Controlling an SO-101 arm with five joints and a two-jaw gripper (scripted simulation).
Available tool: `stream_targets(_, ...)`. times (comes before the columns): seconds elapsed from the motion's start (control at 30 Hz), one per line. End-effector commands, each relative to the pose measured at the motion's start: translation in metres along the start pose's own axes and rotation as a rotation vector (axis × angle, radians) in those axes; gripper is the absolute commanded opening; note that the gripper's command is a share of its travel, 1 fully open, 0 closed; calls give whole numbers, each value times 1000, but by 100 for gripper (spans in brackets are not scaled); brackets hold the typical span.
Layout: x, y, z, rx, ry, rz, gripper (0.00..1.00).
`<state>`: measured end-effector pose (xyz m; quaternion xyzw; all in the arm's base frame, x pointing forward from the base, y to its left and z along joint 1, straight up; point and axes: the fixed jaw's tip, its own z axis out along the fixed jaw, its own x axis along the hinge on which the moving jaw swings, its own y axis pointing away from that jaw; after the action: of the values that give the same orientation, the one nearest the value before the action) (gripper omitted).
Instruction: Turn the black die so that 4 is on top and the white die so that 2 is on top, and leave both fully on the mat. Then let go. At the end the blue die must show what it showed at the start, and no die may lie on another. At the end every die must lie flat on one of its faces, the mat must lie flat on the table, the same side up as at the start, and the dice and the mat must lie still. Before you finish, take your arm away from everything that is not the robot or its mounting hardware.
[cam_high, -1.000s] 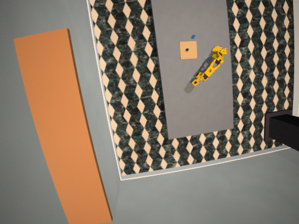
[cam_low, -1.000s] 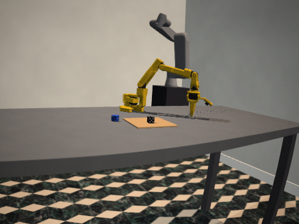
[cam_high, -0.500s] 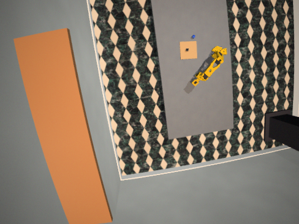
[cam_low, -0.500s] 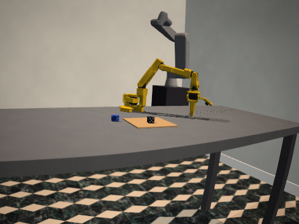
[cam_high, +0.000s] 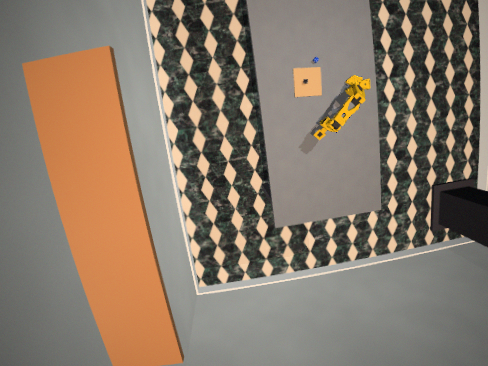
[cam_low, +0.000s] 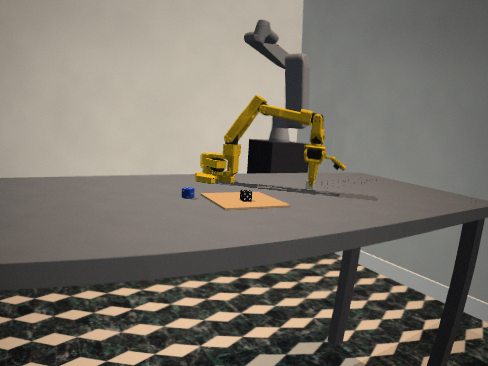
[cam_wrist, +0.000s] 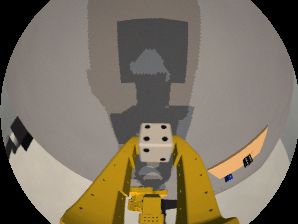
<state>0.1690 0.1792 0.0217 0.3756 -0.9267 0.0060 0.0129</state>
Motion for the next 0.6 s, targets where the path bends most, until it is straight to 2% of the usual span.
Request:
stream_targets(0.0,-9,1,-26,-2,-88,0,0)
stream_targets(0.27,-6,2,-45,-3,-98,0,0)
stream_targets(0.57,-8,2,-48,-3,-112,0,0)
